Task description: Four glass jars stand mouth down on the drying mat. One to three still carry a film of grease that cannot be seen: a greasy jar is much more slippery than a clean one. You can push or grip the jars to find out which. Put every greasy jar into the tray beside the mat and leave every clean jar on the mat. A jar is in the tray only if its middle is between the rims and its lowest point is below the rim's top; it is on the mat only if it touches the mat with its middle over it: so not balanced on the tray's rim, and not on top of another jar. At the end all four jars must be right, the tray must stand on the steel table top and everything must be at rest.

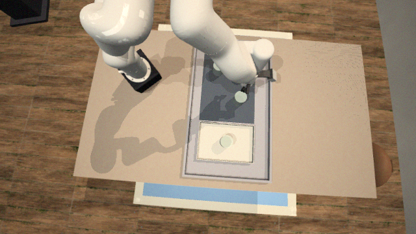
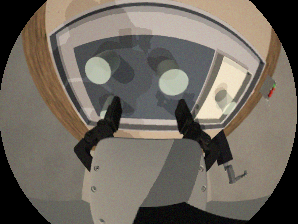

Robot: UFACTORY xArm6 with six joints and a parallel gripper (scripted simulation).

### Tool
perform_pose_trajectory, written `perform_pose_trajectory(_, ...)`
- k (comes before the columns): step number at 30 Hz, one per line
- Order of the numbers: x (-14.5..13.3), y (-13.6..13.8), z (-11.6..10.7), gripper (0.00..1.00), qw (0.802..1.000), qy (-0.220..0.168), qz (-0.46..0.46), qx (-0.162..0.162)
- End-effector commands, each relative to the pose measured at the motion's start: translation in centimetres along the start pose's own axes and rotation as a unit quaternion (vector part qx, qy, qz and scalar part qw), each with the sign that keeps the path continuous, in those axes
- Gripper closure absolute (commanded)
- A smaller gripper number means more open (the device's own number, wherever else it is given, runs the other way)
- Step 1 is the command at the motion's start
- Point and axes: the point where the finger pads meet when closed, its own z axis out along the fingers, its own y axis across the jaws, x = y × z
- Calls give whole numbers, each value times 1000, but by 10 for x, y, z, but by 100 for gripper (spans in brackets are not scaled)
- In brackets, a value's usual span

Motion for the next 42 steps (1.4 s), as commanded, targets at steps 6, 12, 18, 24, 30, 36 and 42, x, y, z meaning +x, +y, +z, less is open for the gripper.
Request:
perform_pose_trajectory(6,20,-79,0,0,1000,1,1,-2)
perform_pose_trajectory(12,27,-111,0,0,1000,1,1,-2)
perform_pose_trajectory(18,27,-111,24,0,1000,1,1,-2)
perform_pose_trajectory(24,27,-111,55,0,1000,1,1,-2)
perform_pose_trajectory(30,27,-111,55,0,1000,1,1,-2)
perform_pose_trajectory(36,27,-111,59,0,1000,1,1,-2)
perform_pose_trajectory(42,27,-111,70,0,1000,1,1,-2)
